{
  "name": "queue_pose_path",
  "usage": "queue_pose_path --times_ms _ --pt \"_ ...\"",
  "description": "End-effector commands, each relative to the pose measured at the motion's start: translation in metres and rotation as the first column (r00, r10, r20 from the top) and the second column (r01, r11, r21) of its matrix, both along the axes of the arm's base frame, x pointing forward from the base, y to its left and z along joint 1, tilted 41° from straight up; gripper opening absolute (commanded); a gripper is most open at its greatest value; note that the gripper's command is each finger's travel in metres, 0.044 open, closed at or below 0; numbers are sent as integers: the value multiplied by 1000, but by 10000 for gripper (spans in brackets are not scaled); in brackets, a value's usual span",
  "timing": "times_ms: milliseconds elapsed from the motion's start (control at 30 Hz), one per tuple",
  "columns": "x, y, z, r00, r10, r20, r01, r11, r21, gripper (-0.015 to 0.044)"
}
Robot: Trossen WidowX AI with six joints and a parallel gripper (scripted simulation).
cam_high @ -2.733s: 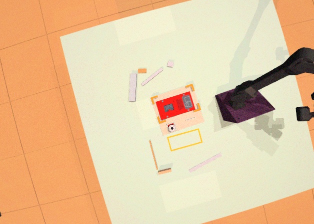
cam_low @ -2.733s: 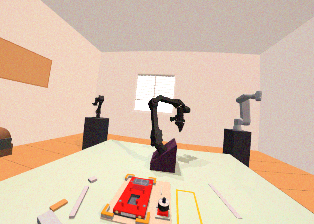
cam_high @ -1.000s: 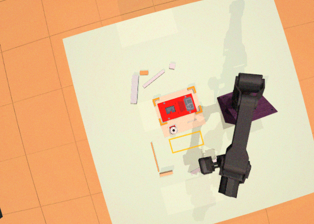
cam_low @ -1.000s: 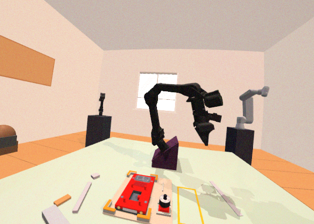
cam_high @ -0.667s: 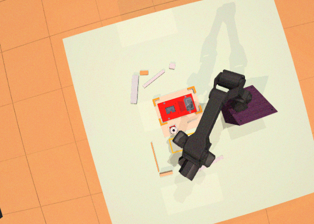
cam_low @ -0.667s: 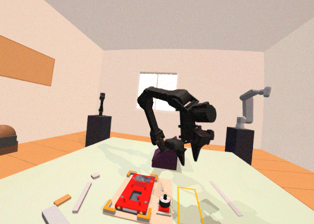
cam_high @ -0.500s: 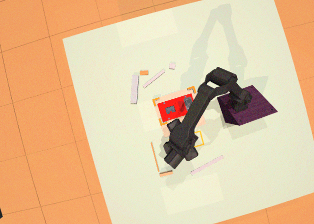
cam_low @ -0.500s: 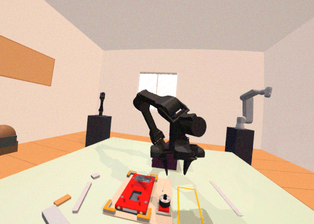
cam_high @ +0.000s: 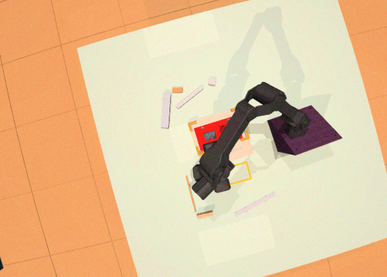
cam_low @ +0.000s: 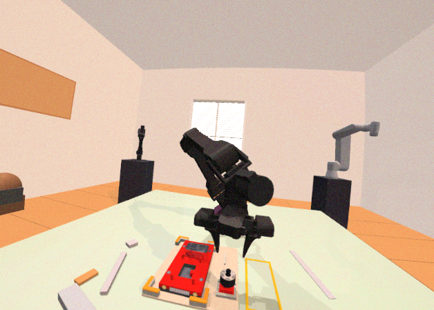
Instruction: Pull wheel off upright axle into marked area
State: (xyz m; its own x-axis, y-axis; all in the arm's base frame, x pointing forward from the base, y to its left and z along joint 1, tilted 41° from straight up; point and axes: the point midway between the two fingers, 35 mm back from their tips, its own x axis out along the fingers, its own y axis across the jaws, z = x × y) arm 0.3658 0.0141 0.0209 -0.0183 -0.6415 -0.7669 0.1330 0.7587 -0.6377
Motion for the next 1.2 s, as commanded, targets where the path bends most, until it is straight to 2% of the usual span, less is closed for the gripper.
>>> queue_pose_path --times_ms 0,200,367,467,767,967,1167 --pt "0 -12 -14 1000 1 -10 -1 1000 -6 300" --pt "-3 -39 -45 1000 1 -10 -1 1000 -8 300" --pt "-6 -45 -52 1000 1 -10 -1 1000 -10 300" --pt "-7 -45 -50 1000 -13 -14 13 1000 -6 221" --pt "-7 -45 -50 1000 -13 -14 13 1000 -6 161" --pt "-6 -44 -49 1000 -12 -14 12 1000 -6 4" --pt "-6 -43 -48 1000 -12 -14 12 1000 -6 0"
